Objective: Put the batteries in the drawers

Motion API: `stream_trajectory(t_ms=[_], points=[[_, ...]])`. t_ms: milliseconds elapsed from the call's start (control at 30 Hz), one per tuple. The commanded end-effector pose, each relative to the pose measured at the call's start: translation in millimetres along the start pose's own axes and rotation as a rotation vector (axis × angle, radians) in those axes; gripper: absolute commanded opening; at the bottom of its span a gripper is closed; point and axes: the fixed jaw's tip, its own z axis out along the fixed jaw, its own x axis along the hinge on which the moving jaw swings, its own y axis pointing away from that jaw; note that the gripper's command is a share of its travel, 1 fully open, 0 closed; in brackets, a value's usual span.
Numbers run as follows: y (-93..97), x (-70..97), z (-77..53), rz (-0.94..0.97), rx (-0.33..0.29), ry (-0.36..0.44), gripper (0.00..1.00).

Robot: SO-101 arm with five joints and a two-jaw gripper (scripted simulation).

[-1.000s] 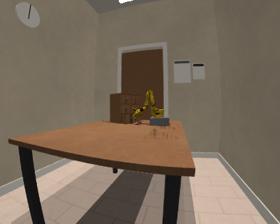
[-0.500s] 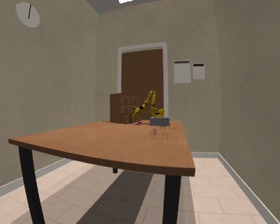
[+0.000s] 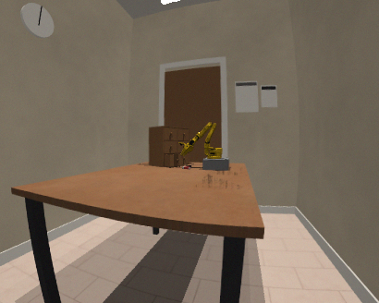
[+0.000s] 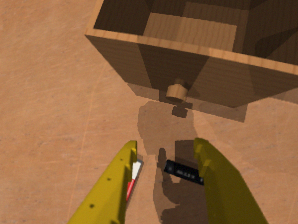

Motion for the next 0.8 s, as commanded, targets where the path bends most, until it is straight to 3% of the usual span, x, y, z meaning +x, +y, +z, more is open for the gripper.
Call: stream_trajectory(t_ms=[0, 767], points=[[0.3, -4.4, -6.5, -0.027, 0.005, 0.014, 0.21], [-3.2, 7.6, -46.7, -0.186, 0.024, 0.137, 0.21]])
